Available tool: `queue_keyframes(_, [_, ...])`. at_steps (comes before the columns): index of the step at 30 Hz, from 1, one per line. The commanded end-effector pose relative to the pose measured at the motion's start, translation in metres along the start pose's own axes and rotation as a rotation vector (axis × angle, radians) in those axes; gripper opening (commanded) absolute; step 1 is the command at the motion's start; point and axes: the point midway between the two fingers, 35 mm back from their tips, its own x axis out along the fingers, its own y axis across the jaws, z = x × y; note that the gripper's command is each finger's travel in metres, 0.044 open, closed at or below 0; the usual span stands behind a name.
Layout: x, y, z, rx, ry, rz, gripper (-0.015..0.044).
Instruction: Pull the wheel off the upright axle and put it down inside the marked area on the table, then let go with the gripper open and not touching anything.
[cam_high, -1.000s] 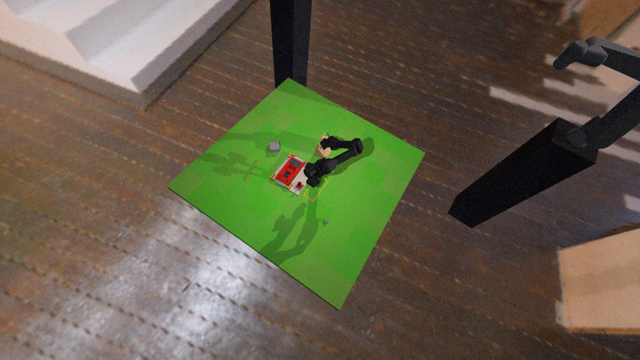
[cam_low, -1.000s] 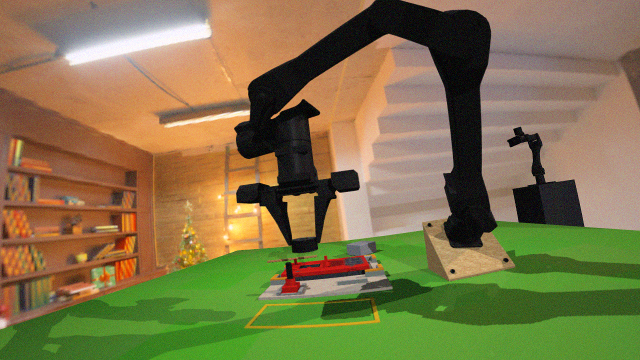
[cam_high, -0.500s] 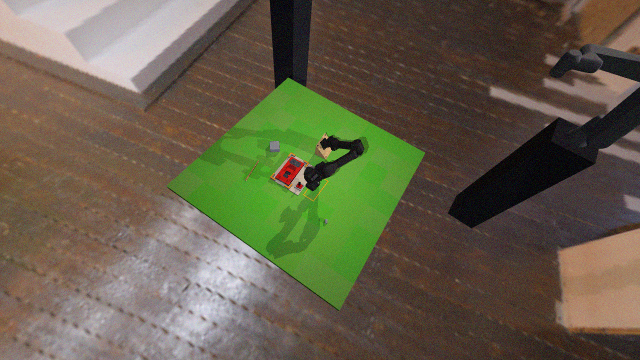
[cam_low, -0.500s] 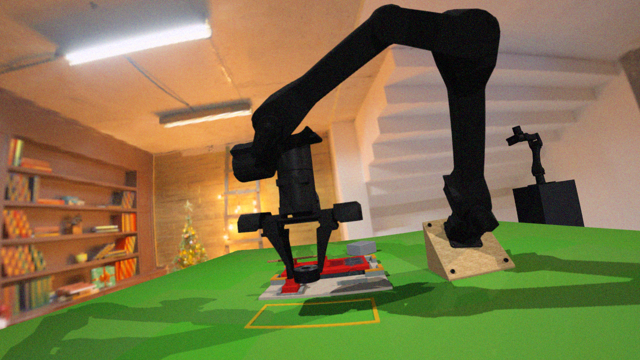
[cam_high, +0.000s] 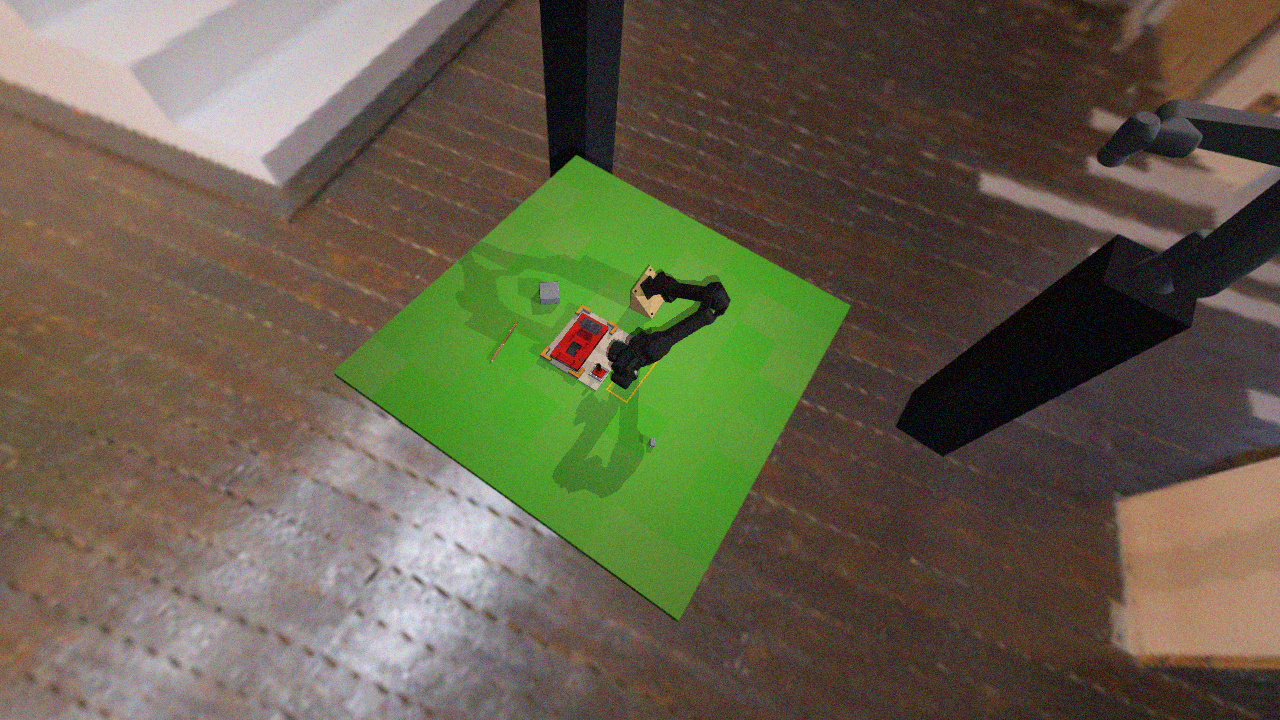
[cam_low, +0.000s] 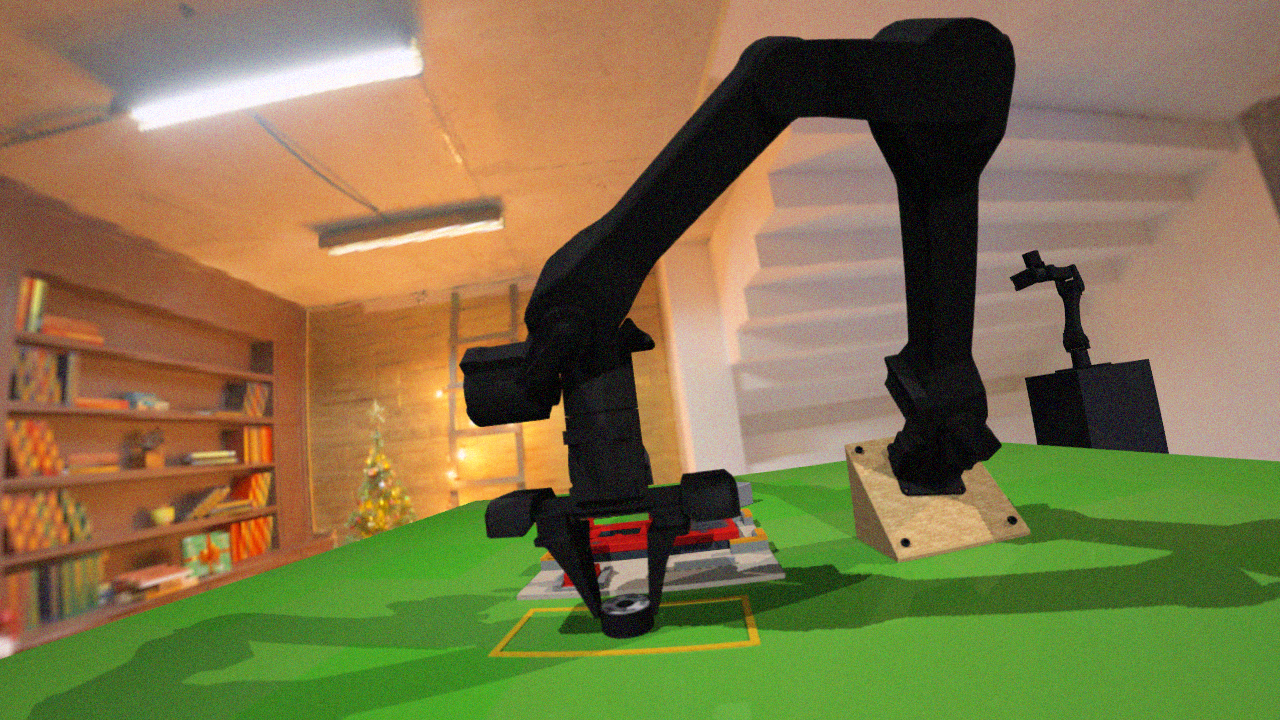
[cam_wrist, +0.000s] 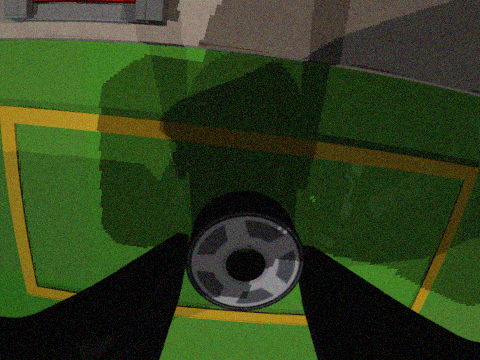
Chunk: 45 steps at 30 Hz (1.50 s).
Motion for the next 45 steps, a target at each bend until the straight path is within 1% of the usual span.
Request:
queue_keyframes(1, [0.0,0.0,0.0,-0.002,0.0,-0.001,0.0079])
queue_keyframes(9, [-0.002,0.0,0.0,-0.002,0.0,-0.001,0.0289])
queue_keyframes(10, [-0.007,0.001,0.0,-0.002,-0.001,0.0,0.03])
queue_keyframes(12, [-0.022,0.001,0.001,-0.001,-0.001,0.0,0.03])
queue_keyframes(14, [-0.047,0.001,0.001,0.001,0.002,0.002,0.03])
queue_keyframes(15, [-0.054,0.001,0.001,0.001,0.003,0.002,0.03])
queue_keyframes(19, [-0.06,0.0,0.001,0.001,0.004,0.002,0.03])
queue_keyframes(20, [-0.053,0.002,0.002,0.005,0.007,0.015,0.0326])
queue_keyframes(21, [-0.055,-0.001,0.004,0.005,0.005,0.015,0.0352])
queue_keyframes(24, [-0.071,-0.02,0.016,0.005,-0.005,0.013,0.0431])
queue_keyframes(25, [-0.078,-0.03,0.022,0.004,-0.008,0.011,0.044])
queue_keyframes(28, [-0.097,-0.063,0.034,0.001,-0.007,0.002,0.044])
queue_keyframes(31, [-0.104,-0.079,0.038,0.005,0.001,-0.002,0.044])
queue_keyframes(45, [-0.105,-0.08,0.038,0.006,0.002,-0.002,0.044])
